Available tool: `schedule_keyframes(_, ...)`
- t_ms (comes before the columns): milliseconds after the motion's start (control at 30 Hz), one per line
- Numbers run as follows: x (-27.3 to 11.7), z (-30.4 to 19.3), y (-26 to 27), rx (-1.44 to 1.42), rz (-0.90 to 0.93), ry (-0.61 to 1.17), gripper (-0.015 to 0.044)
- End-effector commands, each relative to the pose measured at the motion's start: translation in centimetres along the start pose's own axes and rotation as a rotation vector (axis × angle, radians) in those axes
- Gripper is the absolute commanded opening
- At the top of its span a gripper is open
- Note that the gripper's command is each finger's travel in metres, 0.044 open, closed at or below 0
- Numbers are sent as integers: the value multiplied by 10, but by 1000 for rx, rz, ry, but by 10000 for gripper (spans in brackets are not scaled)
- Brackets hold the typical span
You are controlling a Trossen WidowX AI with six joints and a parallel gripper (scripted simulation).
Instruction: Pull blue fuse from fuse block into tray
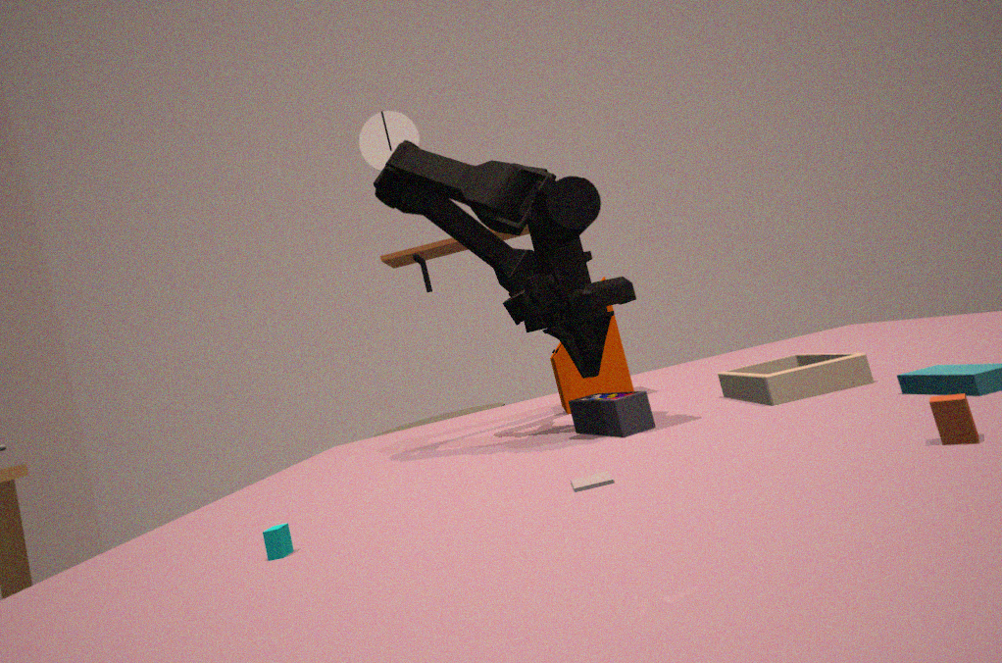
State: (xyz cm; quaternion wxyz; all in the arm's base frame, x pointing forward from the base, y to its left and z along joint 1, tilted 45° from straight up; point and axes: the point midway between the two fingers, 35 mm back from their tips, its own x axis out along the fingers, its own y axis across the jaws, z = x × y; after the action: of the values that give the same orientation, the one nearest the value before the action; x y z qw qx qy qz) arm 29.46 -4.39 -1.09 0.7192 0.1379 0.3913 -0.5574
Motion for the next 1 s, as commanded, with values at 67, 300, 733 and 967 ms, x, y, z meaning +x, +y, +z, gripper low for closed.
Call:
schedule_keyframes(67, 7, -1, -2, -7, -4, -1, 70)
schedule_keyframes(300, 14, -2, -2, -7, -5, -1, 70)
schedule_keyframes(733, 21, -2, -2, -7, -5, -2, 70)
schedule_keyframes(967, 21, -2, -2, -7, -5, -2, 70)
